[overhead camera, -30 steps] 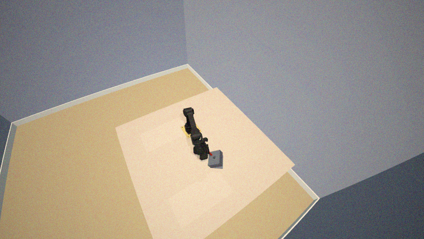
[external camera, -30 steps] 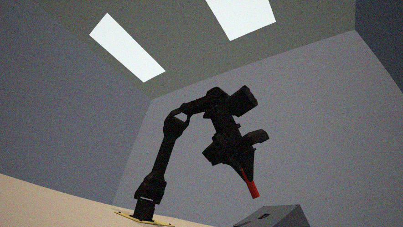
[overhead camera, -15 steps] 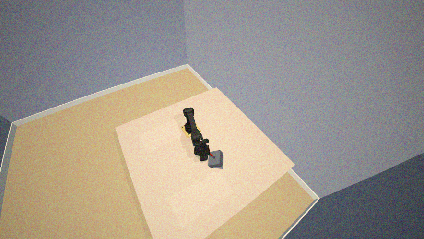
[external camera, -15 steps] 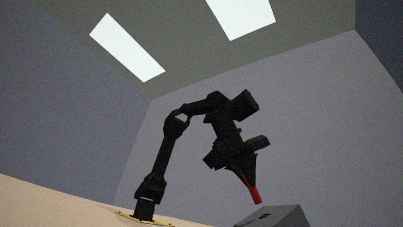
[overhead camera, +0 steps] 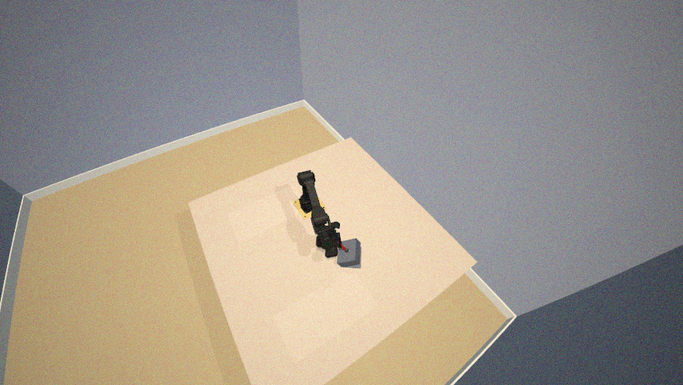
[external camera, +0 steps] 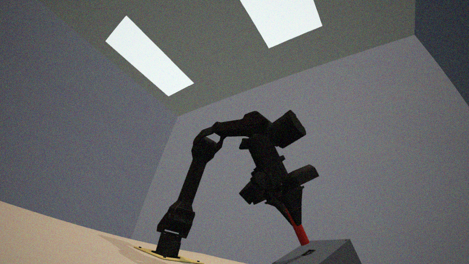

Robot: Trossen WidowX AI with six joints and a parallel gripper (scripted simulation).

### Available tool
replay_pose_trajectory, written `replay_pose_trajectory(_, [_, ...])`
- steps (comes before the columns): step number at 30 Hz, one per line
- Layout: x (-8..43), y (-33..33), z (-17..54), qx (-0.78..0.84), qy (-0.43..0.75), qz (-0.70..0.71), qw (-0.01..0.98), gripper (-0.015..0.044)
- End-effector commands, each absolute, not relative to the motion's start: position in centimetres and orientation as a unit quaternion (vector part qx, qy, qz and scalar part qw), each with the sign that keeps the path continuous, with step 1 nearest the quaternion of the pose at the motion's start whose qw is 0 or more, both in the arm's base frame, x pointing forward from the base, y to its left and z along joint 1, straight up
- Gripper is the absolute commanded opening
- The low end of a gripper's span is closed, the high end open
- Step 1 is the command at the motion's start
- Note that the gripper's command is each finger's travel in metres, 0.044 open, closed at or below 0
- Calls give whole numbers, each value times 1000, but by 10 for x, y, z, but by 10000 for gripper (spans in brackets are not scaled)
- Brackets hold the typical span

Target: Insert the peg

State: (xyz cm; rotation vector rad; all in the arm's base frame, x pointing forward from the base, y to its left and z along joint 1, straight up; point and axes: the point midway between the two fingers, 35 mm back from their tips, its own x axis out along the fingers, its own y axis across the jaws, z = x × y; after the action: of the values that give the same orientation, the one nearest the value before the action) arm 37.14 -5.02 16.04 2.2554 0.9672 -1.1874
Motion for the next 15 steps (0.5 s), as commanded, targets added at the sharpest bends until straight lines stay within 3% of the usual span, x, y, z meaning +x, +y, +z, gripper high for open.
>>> replay_pose_trajectory(1, [373, -47, 154, 810, 347, -428, 202, 0])
replay_pose_trajectory(15, [374, -47, 155, 810, 348, -425, 205, 0])
